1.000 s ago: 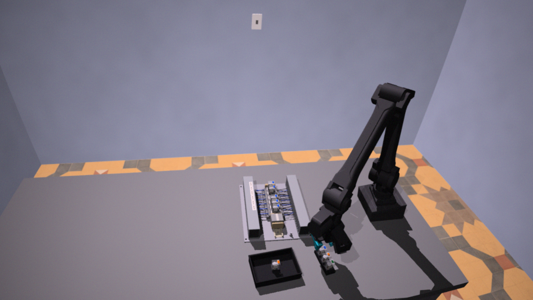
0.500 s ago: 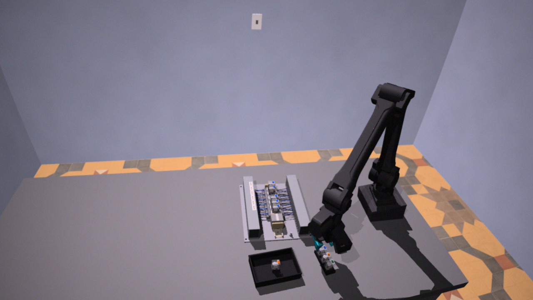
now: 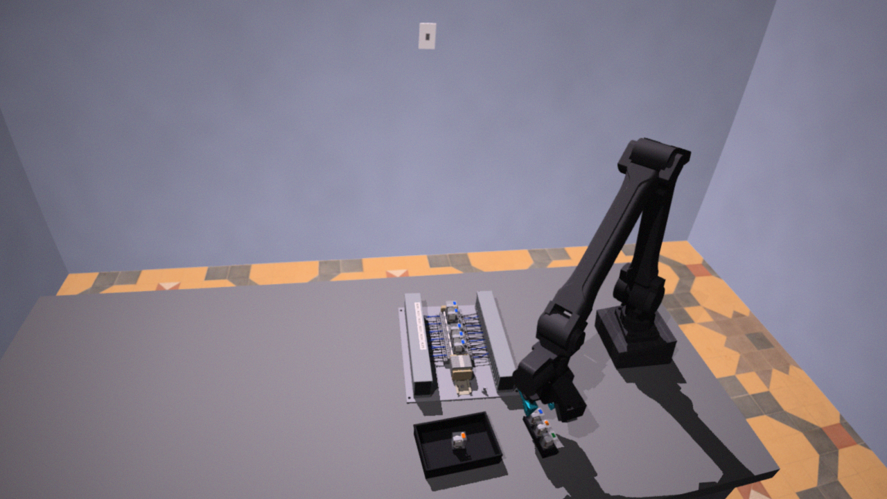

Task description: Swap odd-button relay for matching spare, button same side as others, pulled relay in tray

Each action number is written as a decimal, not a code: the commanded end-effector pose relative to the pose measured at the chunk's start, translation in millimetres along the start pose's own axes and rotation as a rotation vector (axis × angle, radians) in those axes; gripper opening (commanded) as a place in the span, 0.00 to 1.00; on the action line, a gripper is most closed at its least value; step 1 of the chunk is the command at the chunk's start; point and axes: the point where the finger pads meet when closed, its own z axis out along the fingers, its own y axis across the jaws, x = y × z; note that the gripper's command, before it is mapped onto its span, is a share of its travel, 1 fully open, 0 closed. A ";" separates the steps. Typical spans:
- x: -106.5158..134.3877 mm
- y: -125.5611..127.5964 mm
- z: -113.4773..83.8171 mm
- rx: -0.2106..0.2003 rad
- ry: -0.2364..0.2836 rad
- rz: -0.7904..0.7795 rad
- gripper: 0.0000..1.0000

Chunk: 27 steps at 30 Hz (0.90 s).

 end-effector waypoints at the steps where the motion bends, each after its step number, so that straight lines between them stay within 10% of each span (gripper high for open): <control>1: -5.6 -24.3 -20.3 0.063 -0.036 0.010 0.59; 27: -4.4 -21.8 -20.0 0.046 -0.028 0.008 0.59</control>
